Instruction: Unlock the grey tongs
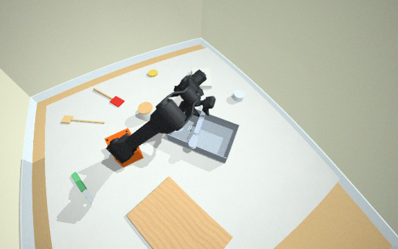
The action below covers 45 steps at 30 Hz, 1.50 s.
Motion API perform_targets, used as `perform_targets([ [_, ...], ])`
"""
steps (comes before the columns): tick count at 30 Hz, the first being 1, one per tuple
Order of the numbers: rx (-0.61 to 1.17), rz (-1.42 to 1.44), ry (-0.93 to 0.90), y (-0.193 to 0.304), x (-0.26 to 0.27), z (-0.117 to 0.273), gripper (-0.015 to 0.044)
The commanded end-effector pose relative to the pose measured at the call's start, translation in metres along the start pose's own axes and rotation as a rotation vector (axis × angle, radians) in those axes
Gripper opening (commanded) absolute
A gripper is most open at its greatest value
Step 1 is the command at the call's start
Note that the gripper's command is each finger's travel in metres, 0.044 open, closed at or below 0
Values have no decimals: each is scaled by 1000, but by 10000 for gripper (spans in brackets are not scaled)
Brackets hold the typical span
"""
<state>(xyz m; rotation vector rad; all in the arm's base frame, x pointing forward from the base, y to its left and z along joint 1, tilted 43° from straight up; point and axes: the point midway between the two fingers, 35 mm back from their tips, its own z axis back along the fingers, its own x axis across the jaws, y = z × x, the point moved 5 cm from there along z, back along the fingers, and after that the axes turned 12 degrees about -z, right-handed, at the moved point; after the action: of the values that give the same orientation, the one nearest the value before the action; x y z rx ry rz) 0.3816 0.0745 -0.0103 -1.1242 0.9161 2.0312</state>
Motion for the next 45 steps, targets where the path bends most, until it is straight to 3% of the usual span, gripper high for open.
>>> perform_targets([
  [1,-2,8,-1,0,1,-5,260],
  [17,1,9,10,3,-1,-29,260],
  [23,4,1,10,3,-2,-27,103],
  [33,4,1,10,3,-2,-27,36],
  [40,3,1,8,1,-5,-22,-148],
  [45,0,5,3,-5,-23,13,-150],
])
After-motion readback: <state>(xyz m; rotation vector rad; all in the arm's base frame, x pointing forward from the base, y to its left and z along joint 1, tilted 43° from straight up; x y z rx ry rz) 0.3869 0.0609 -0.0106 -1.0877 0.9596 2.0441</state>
